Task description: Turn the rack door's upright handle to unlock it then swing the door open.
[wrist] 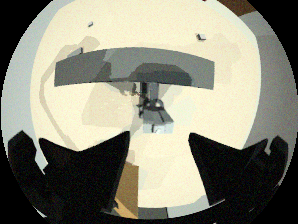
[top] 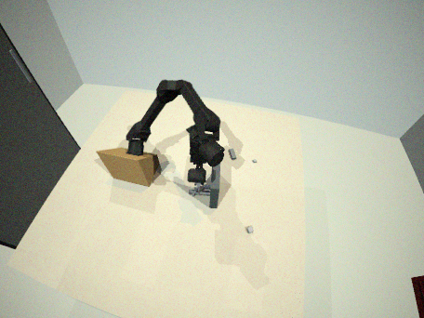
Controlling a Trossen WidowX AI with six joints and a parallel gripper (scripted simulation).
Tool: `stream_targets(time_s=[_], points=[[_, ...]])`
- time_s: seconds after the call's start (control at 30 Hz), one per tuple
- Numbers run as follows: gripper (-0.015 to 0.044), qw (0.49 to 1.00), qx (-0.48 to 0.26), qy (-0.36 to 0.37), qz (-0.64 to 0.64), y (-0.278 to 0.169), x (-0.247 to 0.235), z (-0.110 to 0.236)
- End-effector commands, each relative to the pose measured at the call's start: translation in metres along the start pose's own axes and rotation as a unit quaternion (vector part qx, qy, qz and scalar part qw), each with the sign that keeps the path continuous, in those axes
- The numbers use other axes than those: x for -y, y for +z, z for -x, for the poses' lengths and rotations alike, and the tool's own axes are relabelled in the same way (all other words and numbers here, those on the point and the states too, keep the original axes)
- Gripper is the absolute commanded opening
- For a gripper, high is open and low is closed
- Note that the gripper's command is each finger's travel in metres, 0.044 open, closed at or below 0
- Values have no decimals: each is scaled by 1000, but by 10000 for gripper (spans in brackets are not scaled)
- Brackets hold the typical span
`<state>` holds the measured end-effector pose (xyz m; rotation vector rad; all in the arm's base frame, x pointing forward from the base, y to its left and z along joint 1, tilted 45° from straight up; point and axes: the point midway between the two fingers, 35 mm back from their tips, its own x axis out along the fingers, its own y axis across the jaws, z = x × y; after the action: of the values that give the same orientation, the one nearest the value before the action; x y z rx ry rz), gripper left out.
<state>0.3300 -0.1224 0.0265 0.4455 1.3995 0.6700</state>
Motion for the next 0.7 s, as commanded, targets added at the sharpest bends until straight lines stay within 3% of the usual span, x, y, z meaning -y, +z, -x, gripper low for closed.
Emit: stream_targets(time_s=[0.0, 0.67], points=[[291, 1000, 2, 22, -6, -2, 3, 1], [291, 1000, 2, 21, -6, 0, 3, -28]])
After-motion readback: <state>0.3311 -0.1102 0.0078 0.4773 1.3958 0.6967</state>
